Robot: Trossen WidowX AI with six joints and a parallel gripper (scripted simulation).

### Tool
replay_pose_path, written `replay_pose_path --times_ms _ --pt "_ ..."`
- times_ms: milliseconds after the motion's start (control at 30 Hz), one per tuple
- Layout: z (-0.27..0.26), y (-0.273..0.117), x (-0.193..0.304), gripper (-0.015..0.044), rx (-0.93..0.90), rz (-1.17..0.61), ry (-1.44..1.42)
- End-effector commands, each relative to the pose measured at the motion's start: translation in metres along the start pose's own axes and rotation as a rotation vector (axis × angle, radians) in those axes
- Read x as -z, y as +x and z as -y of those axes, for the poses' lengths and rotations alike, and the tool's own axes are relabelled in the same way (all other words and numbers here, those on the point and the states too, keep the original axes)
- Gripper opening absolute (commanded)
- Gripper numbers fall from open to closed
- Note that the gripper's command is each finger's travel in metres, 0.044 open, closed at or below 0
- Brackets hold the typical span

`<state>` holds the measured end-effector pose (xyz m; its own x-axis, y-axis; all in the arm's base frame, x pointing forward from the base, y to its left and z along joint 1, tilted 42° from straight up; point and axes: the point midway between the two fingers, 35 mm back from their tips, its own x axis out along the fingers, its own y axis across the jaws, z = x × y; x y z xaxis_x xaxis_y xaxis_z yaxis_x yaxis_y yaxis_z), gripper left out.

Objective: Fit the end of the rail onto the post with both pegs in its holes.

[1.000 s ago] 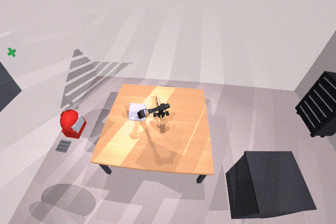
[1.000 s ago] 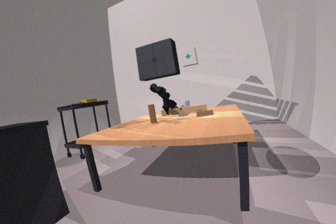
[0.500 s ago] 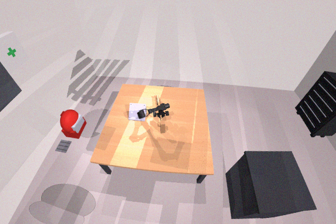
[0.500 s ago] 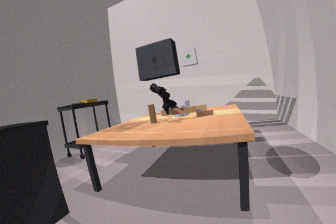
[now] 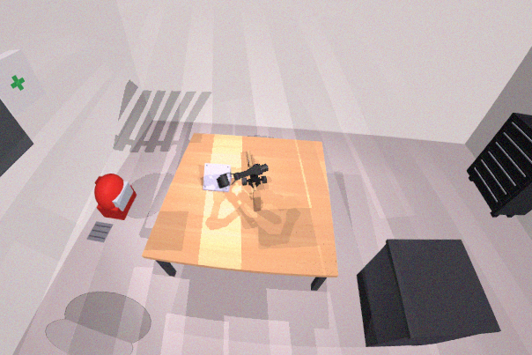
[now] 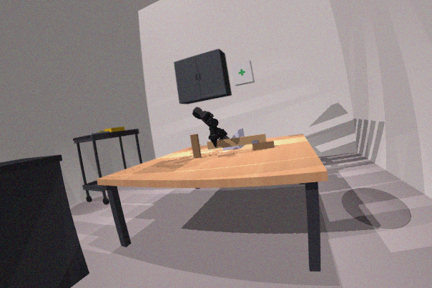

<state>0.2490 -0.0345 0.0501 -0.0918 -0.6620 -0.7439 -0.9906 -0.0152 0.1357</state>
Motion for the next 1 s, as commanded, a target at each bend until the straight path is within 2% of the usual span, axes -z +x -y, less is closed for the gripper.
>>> replay_pose_path --times_ms 0,967 --pt "0.0004 -0.0012 -0.0005 0.0 0.006 0.007 0.001" --pt "-0.0001 -0.0013 0.0041 0.0 0.006 0.007 0.001"
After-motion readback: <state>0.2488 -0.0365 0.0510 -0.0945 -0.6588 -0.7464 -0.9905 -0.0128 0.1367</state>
